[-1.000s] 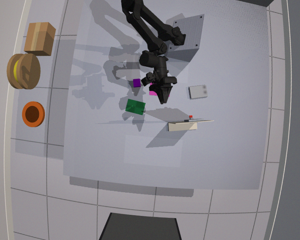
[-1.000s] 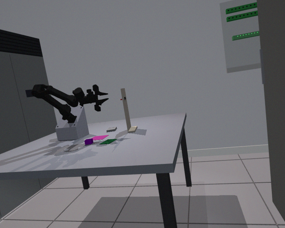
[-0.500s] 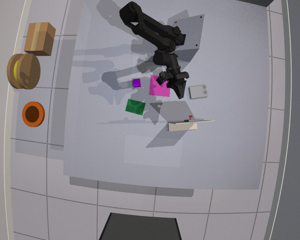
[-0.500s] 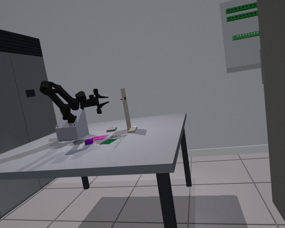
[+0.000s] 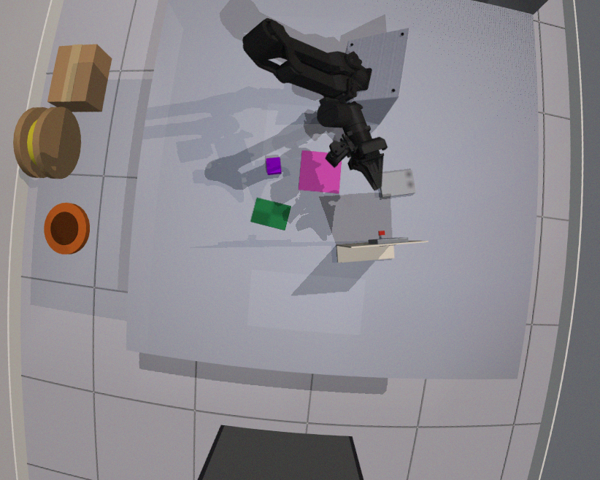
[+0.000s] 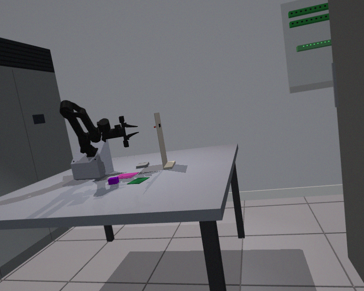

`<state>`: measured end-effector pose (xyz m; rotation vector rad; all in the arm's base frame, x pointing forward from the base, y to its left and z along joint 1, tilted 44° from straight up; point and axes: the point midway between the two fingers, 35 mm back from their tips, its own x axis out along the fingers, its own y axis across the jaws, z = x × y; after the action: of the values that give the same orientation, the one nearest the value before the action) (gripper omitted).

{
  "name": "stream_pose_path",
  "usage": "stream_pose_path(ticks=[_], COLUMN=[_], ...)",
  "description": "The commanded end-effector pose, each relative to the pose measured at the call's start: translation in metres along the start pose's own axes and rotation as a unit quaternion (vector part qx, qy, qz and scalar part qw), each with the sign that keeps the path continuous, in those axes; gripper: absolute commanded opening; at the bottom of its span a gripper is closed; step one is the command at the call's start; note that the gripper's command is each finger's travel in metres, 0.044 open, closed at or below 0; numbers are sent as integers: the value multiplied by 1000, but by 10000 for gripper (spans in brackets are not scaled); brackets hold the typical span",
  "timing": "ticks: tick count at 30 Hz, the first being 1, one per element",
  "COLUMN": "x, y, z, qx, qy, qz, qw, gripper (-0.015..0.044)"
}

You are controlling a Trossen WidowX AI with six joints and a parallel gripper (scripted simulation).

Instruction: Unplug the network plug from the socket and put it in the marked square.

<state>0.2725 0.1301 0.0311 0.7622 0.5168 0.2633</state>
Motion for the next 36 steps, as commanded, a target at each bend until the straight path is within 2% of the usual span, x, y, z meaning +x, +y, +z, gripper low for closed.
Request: stream_pose_path(ticks=[1,10,36], x=[14,48,81], y=[1,1,2], z=[3,13,22], qx=[4,3,3], qy=[1,0,-1], qz=[2,3,4], qw=[1000,1000,1000], gripper=[156,156,156])
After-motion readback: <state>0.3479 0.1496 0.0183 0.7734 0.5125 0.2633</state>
